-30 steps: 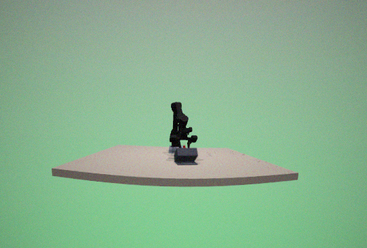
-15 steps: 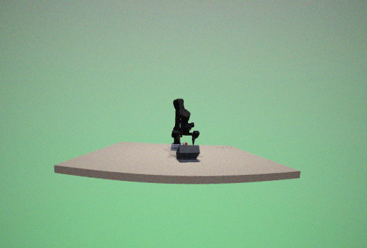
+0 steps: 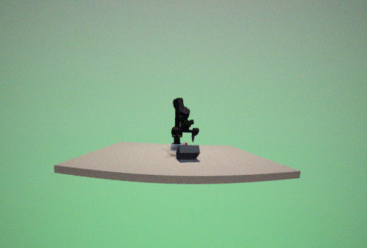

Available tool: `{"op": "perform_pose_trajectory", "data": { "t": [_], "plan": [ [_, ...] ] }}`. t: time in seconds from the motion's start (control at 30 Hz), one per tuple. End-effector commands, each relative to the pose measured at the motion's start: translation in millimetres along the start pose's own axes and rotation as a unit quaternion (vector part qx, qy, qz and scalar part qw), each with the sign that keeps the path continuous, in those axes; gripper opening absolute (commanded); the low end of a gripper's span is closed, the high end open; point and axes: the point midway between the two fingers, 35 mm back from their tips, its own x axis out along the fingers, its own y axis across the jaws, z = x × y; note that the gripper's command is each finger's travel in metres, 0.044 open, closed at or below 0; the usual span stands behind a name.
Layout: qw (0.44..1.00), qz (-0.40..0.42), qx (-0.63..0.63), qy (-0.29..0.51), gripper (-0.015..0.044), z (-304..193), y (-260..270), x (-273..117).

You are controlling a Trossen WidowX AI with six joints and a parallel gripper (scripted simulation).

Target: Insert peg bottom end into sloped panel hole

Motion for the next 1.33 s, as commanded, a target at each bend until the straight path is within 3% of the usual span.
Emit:
{"op": "perform_pose_trajectory", "data": {
  "t": [0.0, 1.3],
  "plan": [
    [1.0, 0.001, -0.001, 0.0, 0.044, 1, 0, -7],
    [1.0, 0.002, -0.002, 0.001, 0.044, 2, -1, -67]
  ]
}}
